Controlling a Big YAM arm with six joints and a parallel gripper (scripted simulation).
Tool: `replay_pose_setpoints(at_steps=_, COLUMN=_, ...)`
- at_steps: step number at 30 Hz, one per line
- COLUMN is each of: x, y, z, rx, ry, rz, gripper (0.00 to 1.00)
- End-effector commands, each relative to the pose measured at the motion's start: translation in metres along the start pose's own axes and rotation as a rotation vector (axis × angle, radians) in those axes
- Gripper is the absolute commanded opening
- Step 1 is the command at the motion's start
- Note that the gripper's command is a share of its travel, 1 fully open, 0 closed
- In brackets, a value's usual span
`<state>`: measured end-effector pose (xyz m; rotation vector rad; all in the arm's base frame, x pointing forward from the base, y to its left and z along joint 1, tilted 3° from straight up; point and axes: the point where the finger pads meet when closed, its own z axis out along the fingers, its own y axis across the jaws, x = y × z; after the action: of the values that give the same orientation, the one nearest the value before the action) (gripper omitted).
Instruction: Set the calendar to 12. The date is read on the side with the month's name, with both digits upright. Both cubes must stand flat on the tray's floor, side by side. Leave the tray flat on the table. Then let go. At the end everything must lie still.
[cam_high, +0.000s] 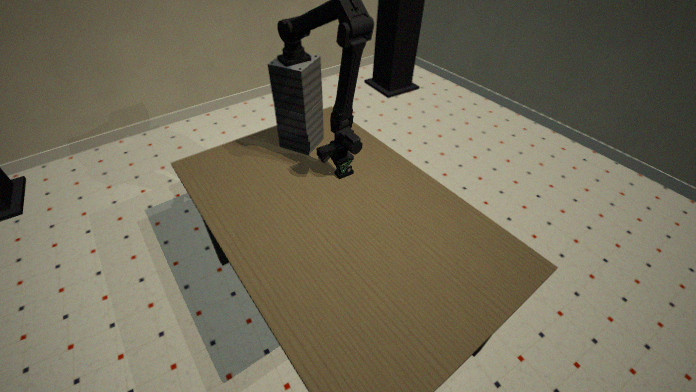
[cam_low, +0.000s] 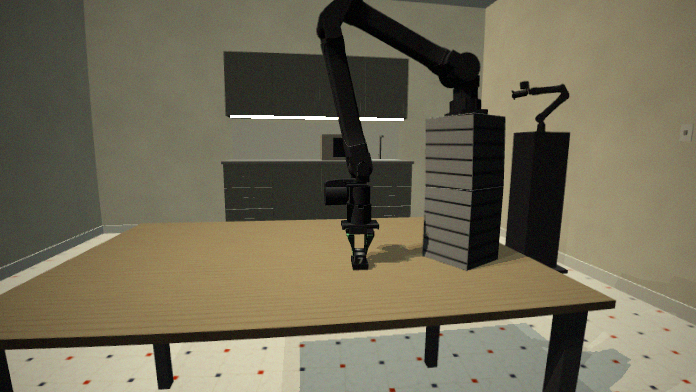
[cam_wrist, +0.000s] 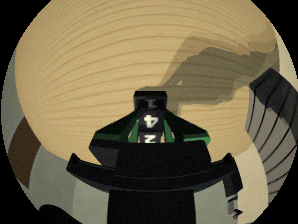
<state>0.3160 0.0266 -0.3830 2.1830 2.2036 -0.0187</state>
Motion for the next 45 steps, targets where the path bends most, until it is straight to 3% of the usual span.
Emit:
replay_pose_setpoints(at_steps=1, x=-0.0057, y=0.0068, z=0.0008, rx=-0.018, ry=-0.003, rz=0.006, gripper=0.25)
replay_pose_setpoints(at_steps=45, x=-0.0060, y=0.0026, z=0.0016, rx=-0.010, ry=-0.004, rz=0.006, gripper=0.25)
